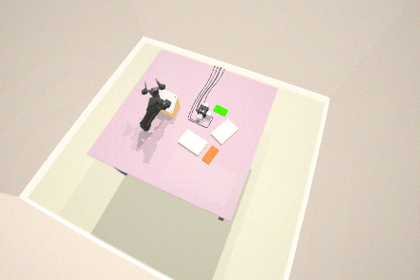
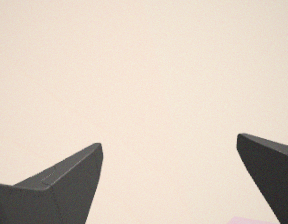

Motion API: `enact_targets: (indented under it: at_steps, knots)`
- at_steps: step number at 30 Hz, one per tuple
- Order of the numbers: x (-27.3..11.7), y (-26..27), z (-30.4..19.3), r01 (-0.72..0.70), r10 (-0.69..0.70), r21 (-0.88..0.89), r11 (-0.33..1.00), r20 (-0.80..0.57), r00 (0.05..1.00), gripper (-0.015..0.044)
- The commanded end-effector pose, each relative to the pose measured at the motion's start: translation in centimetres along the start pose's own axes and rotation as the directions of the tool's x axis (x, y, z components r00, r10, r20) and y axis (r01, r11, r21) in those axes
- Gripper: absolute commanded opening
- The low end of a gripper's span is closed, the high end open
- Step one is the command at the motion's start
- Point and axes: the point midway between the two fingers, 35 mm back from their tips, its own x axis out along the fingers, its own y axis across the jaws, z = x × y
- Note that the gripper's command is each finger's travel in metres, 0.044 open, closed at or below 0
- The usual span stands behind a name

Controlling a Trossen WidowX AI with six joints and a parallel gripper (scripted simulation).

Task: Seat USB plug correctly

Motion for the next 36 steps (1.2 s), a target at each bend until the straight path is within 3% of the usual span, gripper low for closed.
enact_targets:
  at_steps: [1, 4, 8, 13, 17, 22, 27, 31, 36]
  knots:
    - [0.0, -0.1, 0.1, 0.009, -0.009, 0.013, 1.0, 0.002, 1.0, 0.0426]
    - [-0.1, -1.9, 1.7, 0.127, -0.132, 0.191, 0.973, 0.016, 0.991, 0.044]
    - [-0.7, -5.4, 4.0, 0.298, -0.342, 0.477, 0.827, 0.005, 0.94, 0.044]
    - [-2.3, -10.3, 6.1, 0.42, -0.572, 0.753, 0.507, -0.07, 0.817, 0.044]
    - [-4.2, -14.3, 6.9, 0.427, -0.711, 0.883, 0.194, -0.173, 0.681, 0.044]
    - [-7.5, -19.2, 7.1, 0.324, -0.811, 0.927, -0.19, -0.334, 0.48, 0.044]
    - [-11.5, -23.6, 6.1, 0.125, -0.817, 0.858, -0.498, -0.512, 0.265, 0.044]
    - [-14.8, -26.6, 4.7, -0.067, -0.753, 0.751, -0.657, -0.651, 0.098, 0.044]
    - [-18.9, -29.6, 2.2, -0.305, -0.605, 0.6, -0.739, -0.791, -0.092, 0.044]
